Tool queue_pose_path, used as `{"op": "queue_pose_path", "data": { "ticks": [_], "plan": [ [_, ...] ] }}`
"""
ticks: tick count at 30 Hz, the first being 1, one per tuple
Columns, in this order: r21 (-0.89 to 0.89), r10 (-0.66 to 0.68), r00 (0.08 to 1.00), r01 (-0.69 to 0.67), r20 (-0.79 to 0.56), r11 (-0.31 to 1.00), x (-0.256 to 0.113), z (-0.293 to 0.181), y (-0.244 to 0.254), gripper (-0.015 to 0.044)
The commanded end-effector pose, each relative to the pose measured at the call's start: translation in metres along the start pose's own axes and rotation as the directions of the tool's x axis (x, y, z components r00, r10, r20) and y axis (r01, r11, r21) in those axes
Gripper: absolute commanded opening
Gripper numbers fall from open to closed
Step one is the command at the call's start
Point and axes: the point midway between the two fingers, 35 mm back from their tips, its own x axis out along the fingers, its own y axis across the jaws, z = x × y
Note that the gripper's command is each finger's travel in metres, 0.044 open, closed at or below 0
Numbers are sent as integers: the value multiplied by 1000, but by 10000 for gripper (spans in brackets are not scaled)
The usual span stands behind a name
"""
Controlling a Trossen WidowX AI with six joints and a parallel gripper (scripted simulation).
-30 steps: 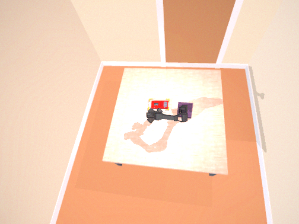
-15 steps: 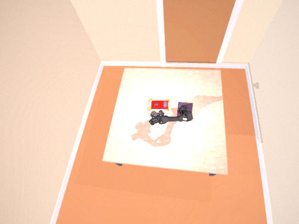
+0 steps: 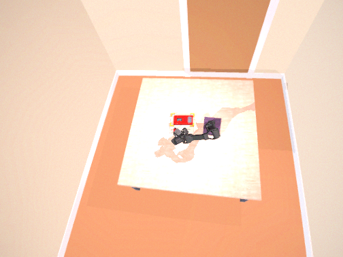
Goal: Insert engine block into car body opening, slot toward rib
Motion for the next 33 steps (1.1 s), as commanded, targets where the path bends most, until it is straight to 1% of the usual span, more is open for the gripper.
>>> {"op": "queue_pose_path", "data": {
  "ticks": [1, 33],
  "plan": [
    [6, -6, 1000, 6, 4, 1000, 7, -5, -2, 0],
    [8, -6, 1000, 6, 2, 1000, 52, -45, -2, 0]
  ]
}}
